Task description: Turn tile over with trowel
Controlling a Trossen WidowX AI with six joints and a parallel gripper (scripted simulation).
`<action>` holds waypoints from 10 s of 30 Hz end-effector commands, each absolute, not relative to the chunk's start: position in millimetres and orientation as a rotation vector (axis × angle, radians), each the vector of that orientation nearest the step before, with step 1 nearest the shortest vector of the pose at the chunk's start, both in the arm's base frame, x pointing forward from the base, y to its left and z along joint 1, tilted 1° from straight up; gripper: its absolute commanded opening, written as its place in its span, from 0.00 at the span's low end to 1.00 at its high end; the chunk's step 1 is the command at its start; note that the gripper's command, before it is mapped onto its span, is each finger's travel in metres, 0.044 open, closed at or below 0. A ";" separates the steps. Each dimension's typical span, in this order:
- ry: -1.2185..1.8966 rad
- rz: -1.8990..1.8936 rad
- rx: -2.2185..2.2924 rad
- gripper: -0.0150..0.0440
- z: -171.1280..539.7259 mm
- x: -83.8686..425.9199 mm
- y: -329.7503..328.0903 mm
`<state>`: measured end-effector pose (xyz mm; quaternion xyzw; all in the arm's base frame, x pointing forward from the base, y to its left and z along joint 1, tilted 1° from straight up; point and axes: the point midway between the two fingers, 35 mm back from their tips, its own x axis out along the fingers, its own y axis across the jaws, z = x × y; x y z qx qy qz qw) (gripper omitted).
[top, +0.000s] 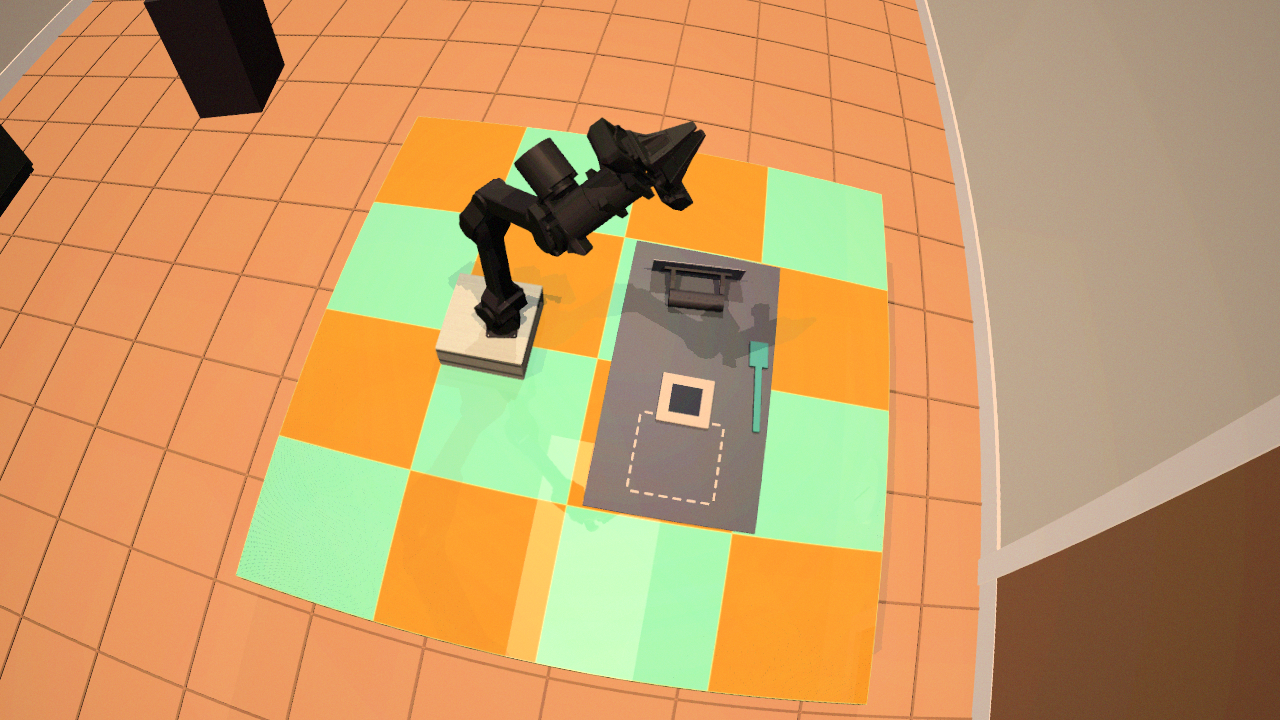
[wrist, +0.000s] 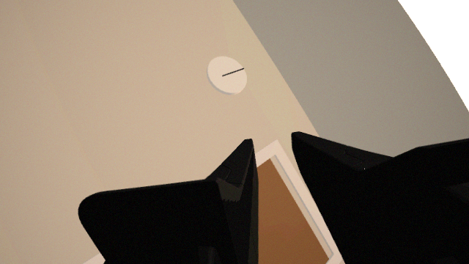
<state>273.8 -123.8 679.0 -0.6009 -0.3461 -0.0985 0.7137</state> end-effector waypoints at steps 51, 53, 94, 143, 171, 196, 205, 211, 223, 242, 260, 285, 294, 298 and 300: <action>-0.204 0.262 0.057 0.42 513.4 457.8 -67.5; -0.180 0.268 0.095 0.42 507.3 461.7 -63.7; 0.707 0.010 1.088 0.42 281.3 500.5 70.4; 1.154 -1.255 1.288 0.42 84.9 340.7 167.6; 1.152 -1.260 1.285 0.42 54.2 338.2 161.3; 1.153 -1.260 1.285 0.42 38.5 339.4 172.2; 1.153 -1.260 1.285 0.42 38.5 339.4 172.2; 1.153 -1.260 1.285 0.42 38.5 339.4 172.2; 1.153 -1.260 1.285 0.42 38.5 339.4 172.2; 1.153 -1.260 1.285 0.42 38.5 339.4 172.2; 1.153 -1.260 1.285 0.42 38.5 339.4 172.2; 1.154 -1.259 1.287 0.42 41.8 340.9 190.3; 1.156 -1.258 1.288 0.42 40.1 342.9 213.5; 1.156 -1.258 1.289 0.42 39.2 343.2 217.5; 1.157 -1.257 1.289 0.42 36.8 343.9 223.7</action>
